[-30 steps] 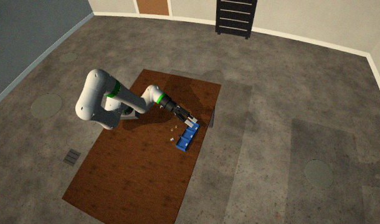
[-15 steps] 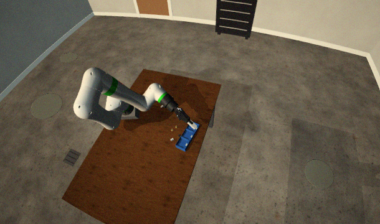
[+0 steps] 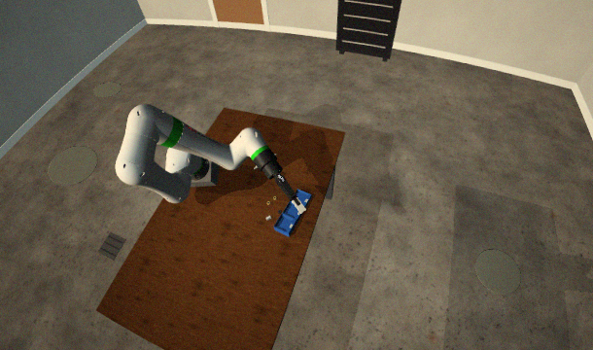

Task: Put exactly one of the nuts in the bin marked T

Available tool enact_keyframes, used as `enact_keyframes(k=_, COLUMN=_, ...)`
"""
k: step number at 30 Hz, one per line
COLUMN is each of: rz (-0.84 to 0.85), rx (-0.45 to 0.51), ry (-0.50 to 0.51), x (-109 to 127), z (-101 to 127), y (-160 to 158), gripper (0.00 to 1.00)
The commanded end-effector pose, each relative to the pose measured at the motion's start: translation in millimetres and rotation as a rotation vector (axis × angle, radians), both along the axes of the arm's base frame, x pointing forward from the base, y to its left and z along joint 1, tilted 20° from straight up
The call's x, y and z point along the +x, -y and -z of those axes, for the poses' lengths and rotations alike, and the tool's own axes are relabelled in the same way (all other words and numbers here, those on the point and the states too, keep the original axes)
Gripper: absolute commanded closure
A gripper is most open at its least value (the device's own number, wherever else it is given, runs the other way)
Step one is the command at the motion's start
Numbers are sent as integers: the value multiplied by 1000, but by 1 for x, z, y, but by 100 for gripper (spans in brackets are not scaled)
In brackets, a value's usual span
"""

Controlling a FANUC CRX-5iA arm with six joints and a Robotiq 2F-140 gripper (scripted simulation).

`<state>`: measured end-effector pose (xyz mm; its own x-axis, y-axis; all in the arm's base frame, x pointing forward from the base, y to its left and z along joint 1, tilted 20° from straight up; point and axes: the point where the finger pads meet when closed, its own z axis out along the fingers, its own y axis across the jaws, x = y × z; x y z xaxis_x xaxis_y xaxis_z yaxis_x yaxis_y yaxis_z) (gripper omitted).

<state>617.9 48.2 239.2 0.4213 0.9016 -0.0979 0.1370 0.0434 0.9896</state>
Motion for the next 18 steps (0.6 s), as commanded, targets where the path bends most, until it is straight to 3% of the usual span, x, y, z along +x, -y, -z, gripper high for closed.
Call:
enact_keyframes(k=1, rz=79, rx=52, ry=15, x=3, z=-14, y=16, gripper=95)
enact_keyframes(k=14, rz=284, rx=226, ry=23, x=-4, z=-35, y=64, gripper=95)
enact_keyframes(k=18, rz=390, rx=335, ry=4, x=-15, z=-32, y=79, gripper=95)
